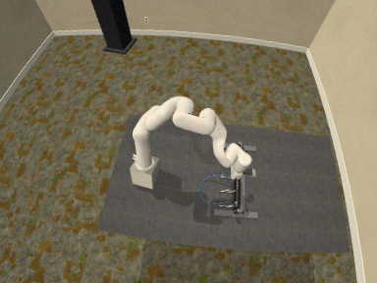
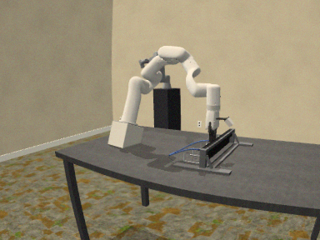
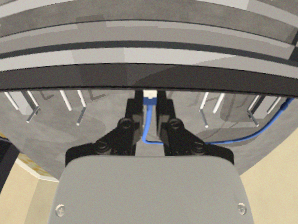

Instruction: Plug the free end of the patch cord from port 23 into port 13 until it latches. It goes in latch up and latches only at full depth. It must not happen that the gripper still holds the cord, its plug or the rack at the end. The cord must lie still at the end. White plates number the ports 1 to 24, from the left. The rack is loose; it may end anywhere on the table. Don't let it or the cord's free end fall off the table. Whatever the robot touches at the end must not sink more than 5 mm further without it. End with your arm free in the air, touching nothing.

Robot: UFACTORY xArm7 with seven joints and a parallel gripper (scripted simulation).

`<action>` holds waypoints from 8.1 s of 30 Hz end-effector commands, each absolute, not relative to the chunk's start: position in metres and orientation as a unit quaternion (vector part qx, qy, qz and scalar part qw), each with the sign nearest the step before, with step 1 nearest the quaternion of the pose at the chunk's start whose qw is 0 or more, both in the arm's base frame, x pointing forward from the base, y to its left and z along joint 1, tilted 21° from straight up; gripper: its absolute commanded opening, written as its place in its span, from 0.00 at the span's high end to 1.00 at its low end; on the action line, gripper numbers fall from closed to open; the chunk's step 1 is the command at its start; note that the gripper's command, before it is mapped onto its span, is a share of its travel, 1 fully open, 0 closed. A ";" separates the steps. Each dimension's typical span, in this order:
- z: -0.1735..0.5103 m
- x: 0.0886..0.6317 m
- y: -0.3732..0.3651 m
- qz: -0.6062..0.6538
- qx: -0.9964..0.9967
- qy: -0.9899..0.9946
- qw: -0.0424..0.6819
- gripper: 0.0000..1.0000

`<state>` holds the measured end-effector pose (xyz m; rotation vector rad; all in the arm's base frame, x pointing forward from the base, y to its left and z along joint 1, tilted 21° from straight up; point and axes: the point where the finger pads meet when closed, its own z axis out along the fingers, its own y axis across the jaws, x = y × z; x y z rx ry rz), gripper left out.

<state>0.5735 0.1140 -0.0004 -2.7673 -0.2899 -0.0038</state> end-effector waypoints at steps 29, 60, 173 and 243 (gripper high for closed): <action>0.002 0.576 0.113 -0.004 -0.979 -0.102 0.178 1.00; 0.002 0.576 0.113 -0.004 -0.979 -0.102 0.178 1.00; 0.003 0.584 0.114 0.002 -0.979 -0.103 0.177 1.00; 0.010 0.585 0.112 0.001 -0.979 -0.103 0.177 0.62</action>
